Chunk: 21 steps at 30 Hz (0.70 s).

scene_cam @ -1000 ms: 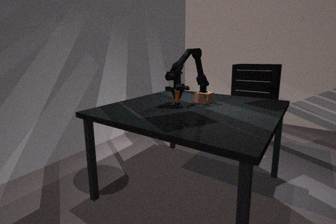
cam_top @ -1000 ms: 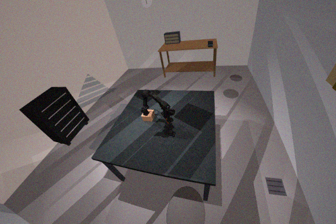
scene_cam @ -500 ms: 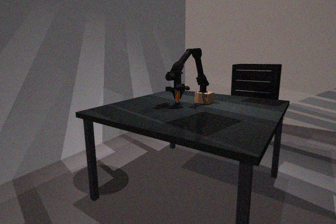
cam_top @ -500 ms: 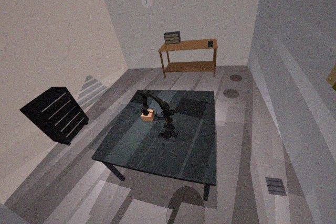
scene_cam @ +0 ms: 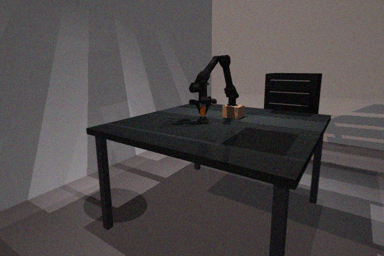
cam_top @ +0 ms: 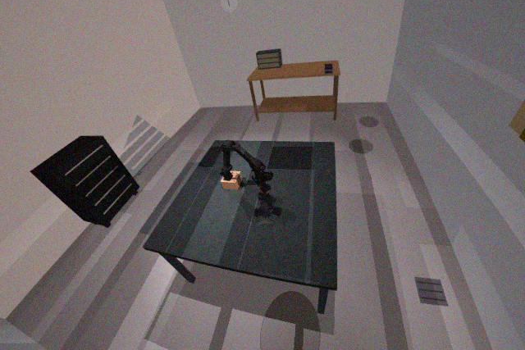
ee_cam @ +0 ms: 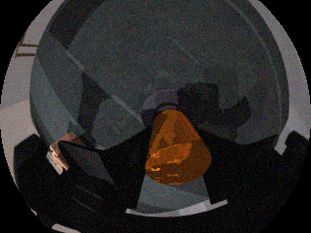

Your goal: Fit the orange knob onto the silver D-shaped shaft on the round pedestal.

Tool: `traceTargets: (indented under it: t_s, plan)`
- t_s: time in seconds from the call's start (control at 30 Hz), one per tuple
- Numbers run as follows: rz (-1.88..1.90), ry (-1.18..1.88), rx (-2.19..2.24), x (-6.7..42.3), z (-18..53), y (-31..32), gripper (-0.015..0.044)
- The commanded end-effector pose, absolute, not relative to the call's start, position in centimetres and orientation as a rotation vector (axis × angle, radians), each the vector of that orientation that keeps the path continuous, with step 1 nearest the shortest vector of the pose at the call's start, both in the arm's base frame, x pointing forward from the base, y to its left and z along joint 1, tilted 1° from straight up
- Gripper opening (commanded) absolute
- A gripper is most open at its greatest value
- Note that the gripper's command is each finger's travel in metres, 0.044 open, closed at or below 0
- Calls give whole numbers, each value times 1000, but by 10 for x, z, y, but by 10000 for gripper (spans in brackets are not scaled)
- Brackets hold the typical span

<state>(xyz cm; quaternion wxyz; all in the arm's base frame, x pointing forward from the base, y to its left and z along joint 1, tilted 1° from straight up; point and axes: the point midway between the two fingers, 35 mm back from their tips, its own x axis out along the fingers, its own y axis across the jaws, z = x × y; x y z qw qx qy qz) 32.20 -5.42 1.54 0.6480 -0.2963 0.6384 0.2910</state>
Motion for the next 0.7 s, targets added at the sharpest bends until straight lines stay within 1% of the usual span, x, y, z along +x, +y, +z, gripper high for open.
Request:
traceTargets:
  t_s: [0.0, 0.3, 0.67]
  plan:
    - [660, 1452, -675, 321, 15, -54, 0]
    - [688, 1443, -703, 321, 10, -54, 0]
    - [631, 1462, -645, 321, 2, -54, 0]
